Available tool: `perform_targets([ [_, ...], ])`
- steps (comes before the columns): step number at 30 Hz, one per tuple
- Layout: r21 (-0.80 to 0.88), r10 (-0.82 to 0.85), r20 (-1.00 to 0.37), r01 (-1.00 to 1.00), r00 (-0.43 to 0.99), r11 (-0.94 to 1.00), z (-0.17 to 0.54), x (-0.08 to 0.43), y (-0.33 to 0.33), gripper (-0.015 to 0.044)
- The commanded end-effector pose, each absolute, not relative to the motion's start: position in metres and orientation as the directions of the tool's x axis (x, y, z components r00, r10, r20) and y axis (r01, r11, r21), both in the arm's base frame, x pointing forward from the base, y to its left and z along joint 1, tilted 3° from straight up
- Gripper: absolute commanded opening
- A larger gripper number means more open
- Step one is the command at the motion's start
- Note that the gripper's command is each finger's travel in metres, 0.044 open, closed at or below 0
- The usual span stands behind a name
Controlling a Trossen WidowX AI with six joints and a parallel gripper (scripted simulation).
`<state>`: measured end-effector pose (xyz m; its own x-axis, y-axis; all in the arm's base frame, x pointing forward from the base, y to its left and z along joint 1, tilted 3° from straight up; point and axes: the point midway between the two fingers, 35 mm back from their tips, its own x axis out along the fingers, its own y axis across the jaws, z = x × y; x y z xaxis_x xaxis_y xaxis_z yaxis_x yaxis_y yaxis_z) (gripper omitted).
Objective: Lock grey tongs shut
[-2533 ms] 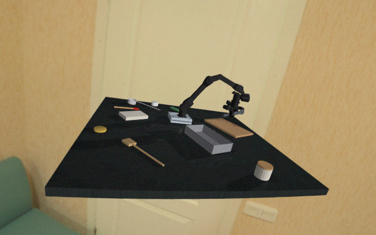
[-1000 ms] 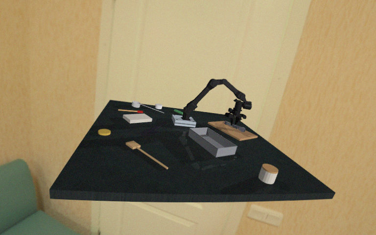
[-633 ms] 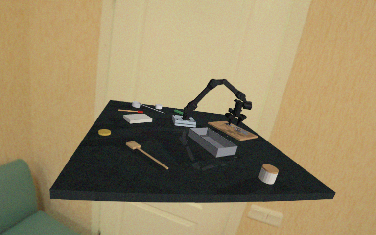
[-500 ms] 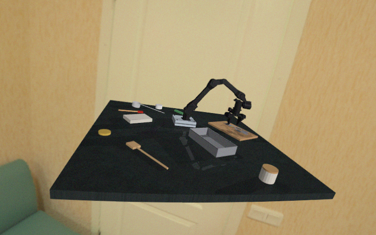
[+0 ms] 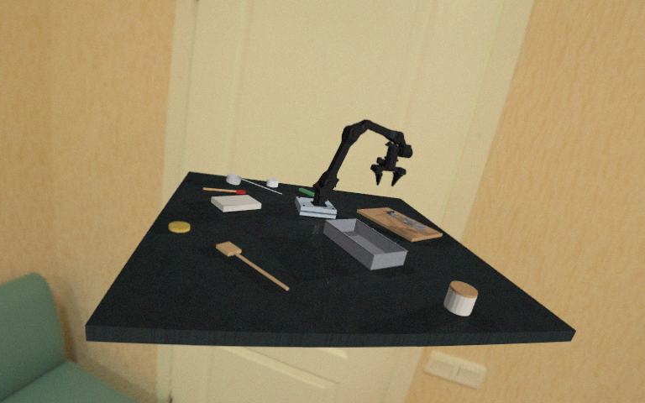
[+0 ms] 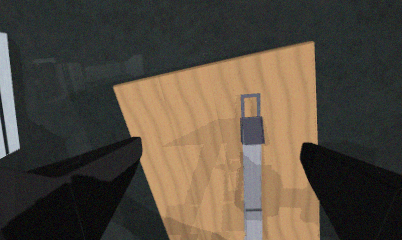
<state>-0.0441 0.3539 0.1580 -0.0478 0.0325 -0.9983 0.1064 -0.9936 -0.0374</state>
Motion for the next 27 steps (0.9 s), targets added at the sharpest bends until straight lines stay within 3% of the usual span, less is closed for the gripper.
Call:
perform_targets([
  [1, -0.035, 0.031, -0.998, 0.090, -0.051, -0.995, 0.166, -0.049, 0.348, 0.0440],
  [11, -0.017, 0.013, -0.999, 0.082, -0.049, -0.996, 0.201, -0.043, 0.348, 0.0440],
  [27, -0.017, 0.013, -0.999, 0.082, -0.049, -0.996, 0.201, -0.043, 0.348, 0.0440],
])
